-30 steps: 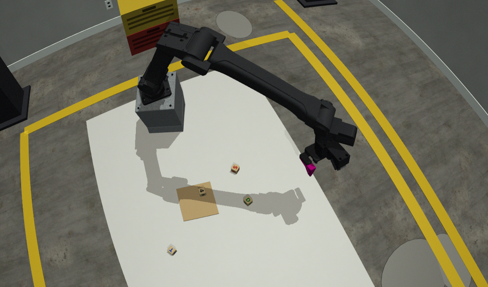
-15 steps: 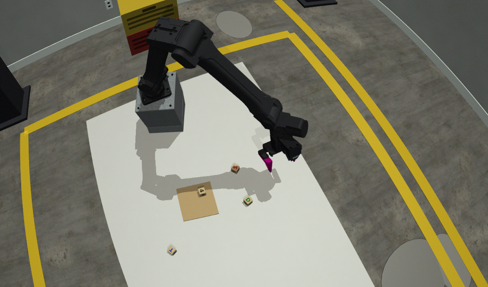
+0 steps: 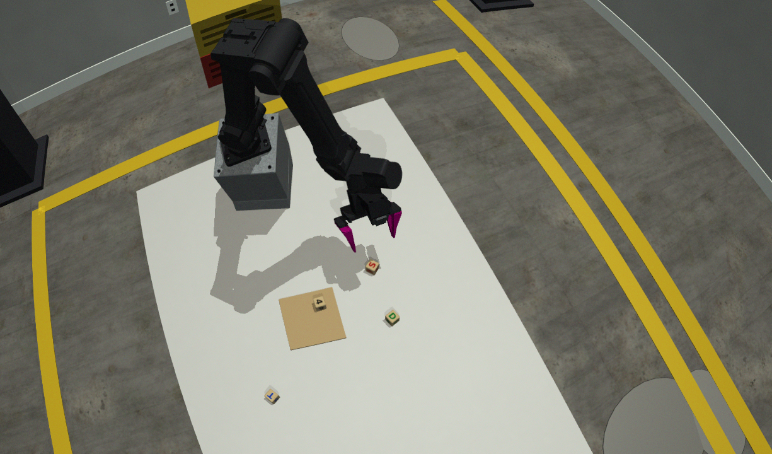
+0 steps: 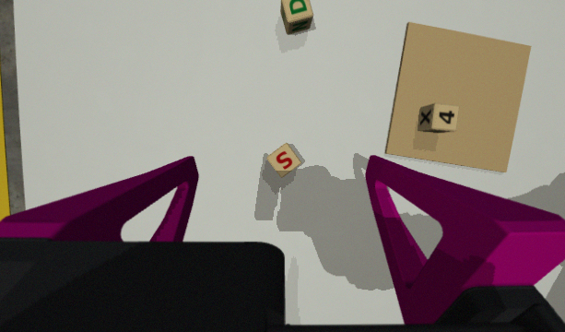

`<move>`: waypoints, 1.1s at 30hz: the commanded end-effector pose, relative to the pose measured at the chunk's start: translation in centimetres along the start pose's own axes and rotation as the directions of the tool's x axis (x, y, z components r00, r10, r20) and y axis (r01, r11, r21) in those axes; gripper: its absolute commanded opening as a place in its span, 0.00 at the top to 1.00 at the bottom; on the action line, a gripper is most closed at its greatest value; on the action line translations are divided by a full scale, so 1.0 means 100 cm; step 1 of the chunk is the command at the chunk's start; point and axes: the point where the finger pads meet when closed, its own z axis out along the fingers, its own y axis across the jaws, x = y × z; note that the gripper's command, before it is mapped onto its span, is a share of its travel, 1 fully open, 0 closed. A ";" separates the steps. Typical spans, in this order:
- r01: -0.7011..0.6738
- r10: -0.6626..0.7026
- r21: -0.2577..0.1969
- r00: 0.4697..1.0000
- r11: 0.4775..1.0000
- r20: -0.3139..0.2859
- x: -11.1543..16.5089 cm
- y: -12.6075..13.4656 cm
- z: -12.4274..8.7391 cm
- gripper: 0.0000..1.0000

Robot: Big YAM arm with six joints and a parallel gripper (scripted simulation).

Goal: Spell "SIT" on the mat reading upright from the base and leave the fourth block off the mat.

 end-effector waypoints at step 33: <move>-0.028 0.033 -0.051 0.995 0.998 0.090 -0.014 0.004 -0.013 0.00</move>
